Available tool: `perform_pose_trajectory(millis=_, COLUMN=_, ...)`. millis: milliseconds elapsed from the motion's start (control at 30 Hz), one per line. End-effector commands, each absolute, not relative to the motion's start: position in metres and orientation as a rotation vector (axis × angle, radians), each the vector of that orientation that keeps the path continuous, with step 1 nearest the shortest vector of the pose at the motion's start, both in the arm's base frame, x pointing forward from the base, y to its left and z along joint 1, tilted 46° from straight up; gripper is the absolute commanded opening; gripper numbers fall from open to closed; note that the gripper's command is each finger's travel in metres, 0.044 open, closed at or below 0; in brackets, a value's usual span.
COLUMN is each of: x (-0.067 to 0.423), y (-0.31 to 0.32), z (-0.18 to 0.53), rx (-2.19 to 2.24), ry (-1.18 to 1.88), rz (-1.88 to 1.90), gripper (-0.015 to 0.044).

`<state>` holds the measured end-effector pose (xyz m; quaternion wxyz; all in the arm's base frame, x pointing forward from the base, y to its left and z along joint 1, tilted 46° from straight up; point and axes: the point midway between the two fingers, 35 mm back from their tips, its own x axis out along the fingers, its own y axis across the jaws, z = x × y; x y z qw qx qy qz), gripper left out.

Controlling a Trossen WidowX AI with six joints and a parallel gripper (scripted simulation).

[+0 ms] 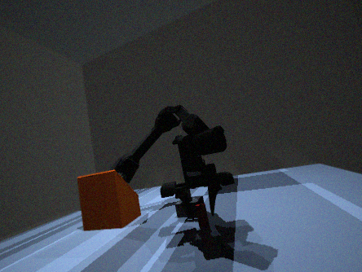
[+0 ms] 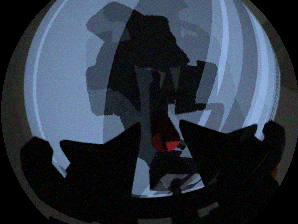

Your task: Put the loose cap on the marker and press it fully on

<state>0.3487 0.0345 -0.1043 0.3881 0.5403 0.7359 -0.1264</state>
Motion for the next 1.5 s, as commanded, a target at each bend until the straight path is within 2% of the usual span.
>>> perform_pose_trajectory(millis=0, x=0.346, y=0.039, z=-0.108, rx=1.382, ry=1.877, rz=-0.326, gripper=0.0235)
perform_pose_trajectory(millis=33, x=0.346, y=0.039, z=-0.108, rx=1.382, ry=1.877, rz=-0.326, gripper=0.0235)
perform_pose_trajectory(millis=167, x=0.347, y=0.039, z=-0.109, rx=1.382, ry=1.877, rz=-0.326, gripper=0.013)
perform_pose_trajectory(millis=467, x=0.347, y=0.039, z=-0.108, rx=1.382, ry=1.877, rz=-0.326, gripper=0.007)
perform_pose_trajectory(millis=567, x=0.348, y=0.035, z=-0.105, rx=1.382, ry=1.877, rz=-0.327, gripper=0.0)
perform_pose_trajectory(millis=1100, x=0.354, y=-0.003, z=-0.068, rx=1.38, ry=1.876, rz=-0.328, gripper=0.0)
perform_pose_trajectory(millis=1467, x=0.347, y=-0.001, z=-0.047, rx=1.381, ry=1.877, rz=-0.328, gripper=0.0)
